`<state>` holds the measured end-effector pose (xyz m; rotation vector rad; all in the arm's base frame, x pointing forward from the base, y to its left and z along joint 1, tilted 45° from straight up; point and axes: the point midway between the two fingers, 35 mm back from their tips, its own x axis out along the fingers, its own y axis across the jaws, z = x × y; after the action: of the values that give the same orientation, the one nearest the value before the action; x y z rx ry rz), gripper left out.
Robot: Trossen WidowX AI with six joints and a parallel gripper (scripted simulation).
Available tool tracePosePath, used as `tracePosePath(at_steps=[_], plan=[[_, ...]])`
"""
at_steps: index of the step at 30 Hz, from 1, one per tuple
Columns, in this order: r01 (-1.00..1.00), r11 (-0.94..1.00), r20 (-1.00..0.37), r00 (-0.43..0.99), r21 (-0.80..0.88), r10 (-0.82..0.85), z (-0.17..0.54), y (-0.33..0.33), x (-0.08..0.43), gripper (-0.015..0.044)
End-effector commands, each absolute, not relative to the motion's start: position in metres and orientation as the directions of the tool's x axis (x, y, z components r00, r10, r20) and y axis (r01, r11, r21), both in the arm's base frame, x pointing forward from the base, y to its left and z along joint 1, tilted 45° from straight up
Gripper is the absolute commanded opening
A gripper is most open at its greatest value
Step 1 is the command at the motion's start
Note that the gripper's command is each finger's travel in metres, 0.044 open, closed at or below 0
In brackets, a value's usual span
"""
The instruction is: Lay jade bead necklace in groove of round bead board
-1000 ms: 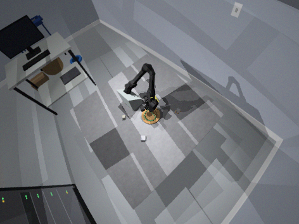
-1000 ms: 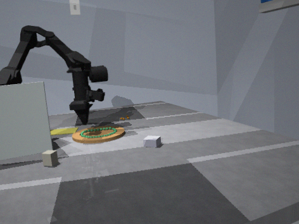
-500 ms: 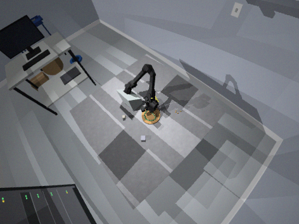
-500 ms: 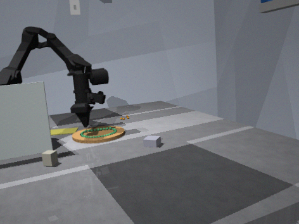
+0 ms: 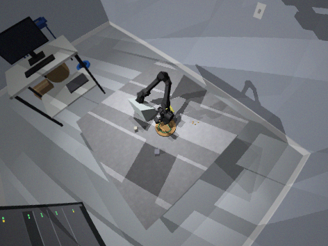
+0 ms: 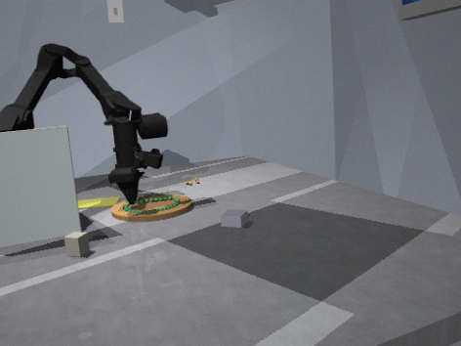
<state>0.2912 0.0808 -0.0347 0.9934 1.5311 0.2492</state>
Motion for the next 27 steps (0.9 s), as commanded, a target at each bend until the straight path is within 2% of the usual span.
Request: tracePosePath(at_steps=[1, 6, 27], plan=[[0.447, 0.604, -0.707, 0.096, 0.66, 0.701, -0.0365, 0.0822, 0.2889, 0.012], [0.439, 0.608, -0.708, 0.1, 0.662, 0.699, -0.035, 0.081, 0.291, 0.0], [0.439, 0.608, -0.708, 0.1, 0.662, 0.699, -0.035, 0.081, 0.291, 0.0]])
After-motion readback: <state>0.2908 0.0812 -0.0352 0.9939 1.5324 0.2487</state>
